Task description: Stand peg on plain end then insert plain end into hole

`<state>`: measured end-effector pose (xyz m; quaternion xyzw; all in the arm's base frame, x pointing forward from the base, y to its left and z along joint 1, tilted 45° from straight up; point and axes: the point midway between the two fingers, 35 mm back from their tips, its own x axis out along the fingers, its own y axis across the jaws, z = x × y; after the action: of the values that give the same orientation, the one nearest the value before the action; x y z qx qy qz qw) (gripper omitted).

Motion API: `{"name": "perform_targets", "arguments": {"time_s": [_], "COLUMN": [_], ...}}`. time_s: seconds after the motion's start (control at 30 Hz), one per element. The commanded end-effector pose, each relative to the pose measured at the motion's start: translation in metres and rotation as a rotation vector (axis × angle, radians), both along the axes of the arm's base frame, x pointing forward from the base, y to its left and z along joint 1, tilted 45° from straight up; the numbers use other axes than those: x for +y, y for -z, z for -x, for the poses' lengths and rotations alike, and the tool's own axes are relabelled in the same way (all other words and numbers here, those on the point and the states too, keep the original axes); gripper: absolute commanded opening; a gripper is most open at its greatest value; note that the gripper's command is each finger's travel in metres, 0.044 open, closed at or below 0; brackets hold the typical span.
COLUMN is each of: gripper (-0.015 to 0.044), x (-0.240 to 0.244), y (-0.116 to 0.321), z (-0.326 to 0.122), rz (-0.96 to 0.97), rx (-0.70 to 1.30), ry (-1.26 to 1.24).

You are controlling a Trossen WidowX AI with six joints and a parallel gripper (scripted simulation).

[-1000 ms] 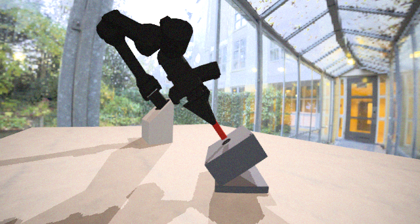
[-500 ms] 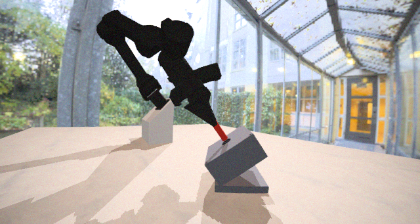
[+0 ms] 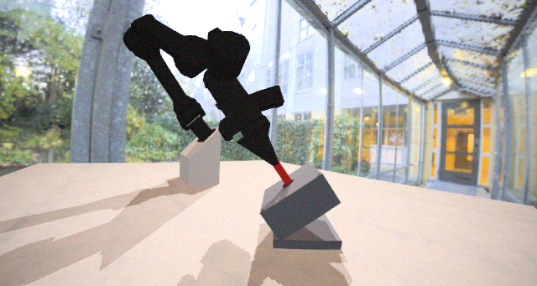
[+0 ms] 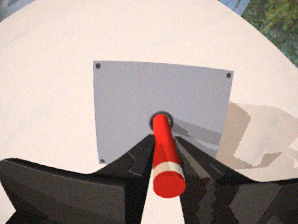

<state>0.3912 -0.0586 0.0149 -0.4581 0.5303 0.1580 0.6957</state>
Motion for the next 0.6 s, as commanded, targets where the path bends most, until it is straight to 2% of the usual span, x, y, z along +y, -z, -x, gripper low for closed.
{"name": "perform_targets", "arguments": {"time_s": [0.0, 0.57], "gripper": [0.0, 0.0], "x": [-0.0008, -0.0017], "y": [0.0039, 0.009], "z": [0.0001, -0.0029], "rz": [0.0, 0.0], "rx": [0.007, 0.006], "ry": [0.0, 0.0]}}
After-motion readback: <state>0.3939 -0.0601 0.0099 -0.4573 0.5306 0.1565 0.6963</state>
